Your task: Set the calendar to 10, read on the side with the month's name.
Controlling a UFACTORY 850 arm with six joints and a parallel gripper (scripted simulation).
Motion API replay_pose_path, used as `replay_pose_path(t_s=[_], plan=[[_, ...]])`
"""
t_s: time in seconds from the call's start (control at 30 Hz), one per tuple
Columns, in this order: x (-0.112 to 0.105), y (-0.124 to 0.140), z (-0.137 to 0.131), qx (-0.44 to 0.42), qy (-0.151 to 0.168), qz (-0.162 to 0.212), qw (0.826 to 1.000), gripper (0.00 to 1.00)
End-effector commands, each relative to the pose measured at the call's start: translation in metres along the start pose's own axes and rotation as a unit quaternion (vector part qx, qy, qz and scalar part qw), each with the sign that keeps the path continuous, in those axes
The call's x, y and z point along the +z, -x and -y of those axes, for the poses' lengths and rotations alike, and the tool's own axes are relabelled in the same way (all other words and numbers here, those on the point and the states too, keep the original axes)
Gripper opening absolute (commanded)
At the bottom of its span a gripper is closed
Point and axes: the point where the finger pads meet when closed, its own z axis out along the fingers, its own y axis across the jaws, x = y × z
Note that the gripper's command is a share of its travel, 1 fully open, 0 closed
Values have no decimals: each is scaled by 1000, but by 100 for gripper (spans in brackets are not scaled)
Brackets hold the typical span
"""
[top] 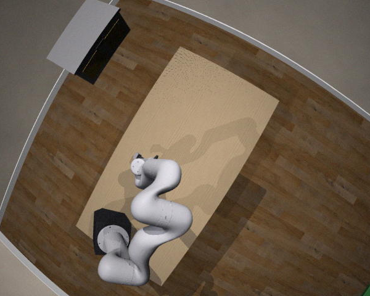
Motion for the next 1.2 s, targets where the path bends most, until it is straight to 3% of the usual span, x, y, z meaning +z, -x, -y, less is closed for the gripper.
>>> replay_pose_path(t_s=[0.0,1.1,1.13,1.17], plan=[[0,0,-1,0,1,0,1000,49],[0,0,-1,0,1,0,1000,49],[0,0,-1,0,1,0,1000,29],[0,0,-1,0,1,0,1000,29]])
